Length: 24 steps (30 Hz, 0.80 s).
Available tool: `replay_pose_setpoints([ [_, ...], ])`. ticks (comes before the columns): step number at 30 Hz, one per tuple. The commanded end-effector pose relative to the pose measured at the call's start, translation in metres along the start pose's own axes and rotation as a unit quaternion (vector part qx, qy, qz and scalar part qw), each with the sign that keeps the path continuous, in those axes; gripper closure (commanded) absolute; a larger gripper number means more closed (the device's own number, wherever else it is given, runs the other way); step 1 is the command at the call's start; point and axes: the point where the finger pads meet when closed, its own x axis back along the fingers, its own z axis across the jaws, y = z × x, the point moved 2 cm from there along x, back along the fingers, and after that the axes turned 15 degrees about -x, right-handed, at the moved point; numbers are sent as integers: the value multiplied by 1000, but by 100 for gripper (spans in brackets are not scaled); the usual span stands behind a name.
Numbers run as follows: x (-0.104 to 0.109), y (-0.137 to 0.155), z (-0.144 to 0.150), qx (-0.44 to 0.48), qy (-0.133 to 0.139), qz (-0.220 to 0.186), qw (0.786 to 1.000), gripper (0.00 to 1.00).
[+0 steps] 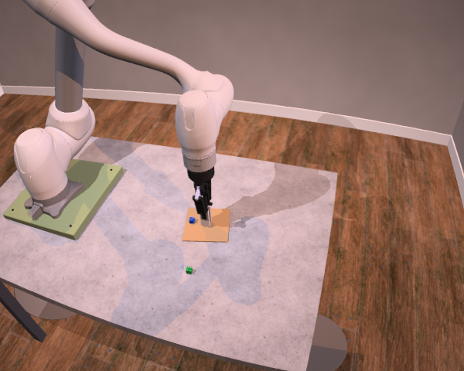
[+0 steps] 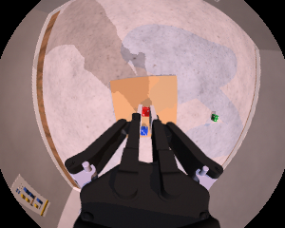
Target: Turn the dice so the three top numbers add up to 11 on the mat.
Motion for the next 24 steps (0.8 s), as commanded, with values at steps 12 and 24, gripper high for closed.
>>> replay_pose_setpoints([
  [12,-2,1,-3,5,-1,1,1000,93],
  [24,-3,1,-3,5,-1,1,1000,93],
])
